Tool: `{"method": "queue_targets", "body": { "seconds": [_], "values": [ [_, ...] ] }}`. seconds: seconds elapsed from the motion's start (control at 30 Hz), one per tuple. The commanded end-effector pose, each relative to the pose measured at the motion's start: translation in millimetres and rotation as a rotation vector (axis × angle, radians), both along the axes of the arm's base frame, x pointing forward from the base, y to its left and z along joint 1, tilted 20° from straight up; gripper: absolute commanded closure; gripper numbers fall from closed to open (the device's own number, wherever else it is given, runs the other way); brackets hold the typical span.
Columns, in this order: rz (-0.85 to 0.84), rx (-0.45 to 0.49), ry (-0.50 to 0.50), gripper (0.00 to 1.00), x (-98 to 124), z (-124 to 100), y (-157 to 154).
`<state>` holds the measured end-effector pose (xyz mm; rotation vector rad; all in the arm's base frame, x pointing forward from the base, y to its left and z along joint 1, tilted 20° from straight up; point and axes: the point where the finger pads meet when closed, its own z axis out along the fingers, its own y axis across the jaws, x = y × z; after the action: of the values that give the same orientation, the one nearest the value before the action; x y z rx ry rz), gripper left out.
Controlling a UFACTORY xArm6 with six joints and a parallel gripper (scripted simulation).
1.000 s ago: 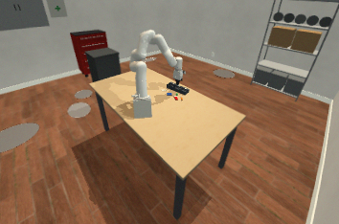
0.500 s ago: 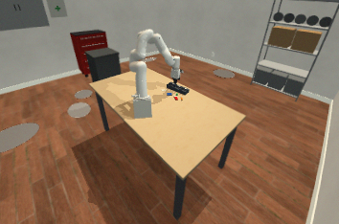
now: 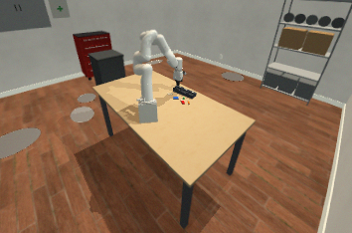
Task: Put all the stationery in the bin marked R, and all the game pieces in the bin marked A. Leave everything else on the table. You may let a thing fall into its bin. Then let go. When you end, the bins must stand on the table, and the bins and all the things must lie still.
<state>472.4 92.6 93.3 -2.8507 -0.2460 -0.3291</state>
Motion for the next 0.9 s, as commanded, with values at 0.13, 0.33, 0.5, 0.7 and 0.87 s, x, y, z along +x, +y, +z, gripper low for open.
{"method": "queue_targets", "body": {
  "seconds": [0.13,0.33,0.5,0.7,0.87],
  "values": [
    [-0.001,-0.001,-0.003,0.93,3.6,-10.7,4.8],
    [-0.001,-0.001,-0.003,0.93,5.7,-20.7,7.8],
    [-0.001,-0.001,-0.003,0.93,8.4,-33.3,11.4],
    [-0.001,-0.001,-0.003,0.93,11.6,-48.4,15.8],
    [-0.001,-0.001,-0.003,0.93,12.8,-54.1,17.5]
  ]
}}
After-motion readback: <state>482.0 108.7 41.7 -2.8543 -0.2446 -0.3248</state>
